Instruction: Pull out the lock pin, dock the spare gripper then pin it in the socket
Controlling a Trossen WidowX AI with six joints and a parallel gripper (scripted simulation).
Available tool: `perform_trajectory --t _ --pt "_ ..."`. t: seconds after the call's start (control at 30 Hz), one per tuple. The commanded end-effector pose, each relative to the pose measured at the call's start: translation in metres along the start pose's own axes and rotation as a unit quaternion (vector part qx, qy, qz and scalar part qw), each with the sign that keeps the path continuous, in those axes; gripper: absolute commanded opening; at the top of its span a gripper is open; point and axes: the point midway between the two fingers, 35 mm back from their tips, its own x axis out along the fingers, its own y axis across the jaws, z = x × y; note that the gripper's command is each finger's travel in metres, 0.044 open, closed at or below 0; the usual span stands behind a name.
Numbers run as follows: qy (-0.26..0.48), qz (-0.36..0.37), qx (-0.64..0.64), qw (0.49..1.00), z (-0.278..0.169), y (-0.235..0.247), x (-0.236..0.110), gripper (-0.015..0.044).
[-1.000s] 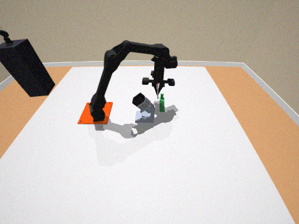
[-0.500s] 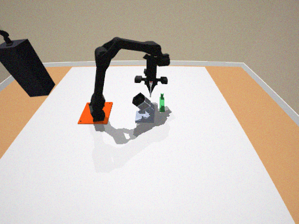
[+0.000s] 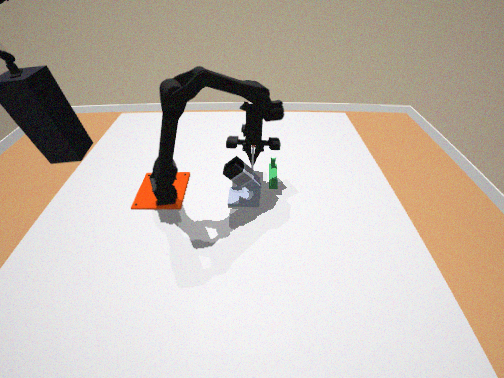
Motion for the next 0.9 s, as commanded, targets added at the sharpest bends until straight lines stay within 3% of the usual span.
perform_trajectory --t 0.0,0.87 --pt "-0.003 0.0 0.001 1.0 0.004 0.0 0.013 0.0" --pt "-0.004 0.005 0.0 1.0 -0.011 0.0 0.016 0.0"
